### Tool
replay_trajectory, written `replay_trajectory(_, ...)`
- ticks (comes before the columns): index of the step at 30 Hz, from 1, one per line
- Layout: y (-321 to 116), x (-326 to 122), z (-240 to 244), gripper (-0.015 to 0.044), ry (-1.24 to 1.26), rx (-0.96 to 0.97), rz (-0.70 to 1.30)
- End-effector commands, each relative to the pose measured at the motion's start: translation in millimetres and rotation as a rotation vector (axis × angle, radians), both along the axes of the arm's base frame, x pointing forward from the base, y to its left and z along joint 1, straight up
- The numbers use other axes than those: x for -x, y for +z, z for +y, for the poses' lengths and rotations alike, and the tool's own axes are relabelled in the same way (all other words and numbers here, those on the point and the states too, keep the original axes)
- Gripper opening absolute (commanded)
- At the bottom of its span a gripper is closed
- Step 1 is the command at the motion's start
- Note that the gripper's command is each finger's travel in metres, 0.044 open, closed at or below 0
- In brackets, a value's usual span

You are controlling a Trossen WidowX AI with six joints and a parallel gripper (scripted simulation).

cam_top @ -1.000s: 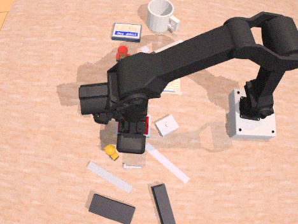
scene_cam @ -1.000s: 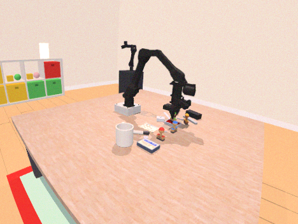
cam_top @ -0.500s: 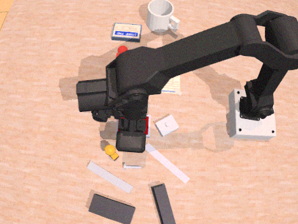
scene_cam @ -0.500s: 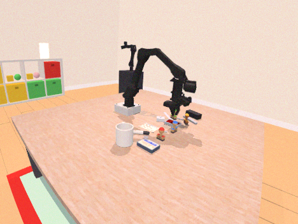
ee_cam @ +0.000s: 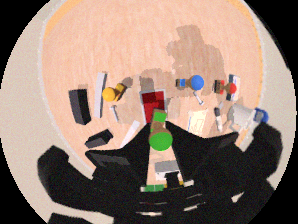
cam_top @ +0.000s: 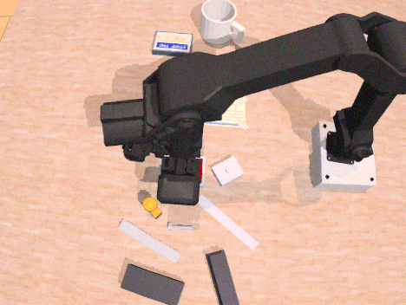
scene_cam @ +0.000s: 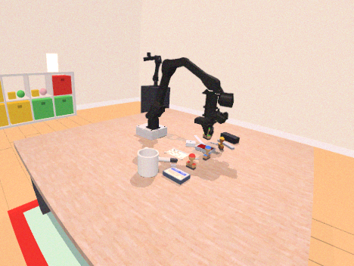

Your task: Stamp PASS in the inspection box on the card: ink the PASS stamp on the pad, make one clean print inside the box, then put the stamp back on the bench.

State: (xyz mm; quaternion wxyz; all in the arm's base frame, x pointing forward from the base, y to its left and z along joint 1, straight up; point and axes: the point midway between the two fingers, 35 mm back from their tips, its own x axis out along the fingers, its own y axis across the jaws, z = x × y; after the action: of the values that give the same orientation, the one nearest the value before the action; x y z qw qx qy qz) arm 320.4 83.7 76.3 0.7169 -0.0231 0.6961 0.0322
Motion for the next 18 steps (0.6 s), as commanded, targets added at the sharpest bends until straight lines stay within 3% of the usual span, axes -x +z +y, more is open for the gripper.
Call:
replay_trajectory(1,7,-1,0,0.0,0.0,0.001,-0.007)
replay_trajectory(18,8,20,-82,0.0,0.073,0.009,-0.006)
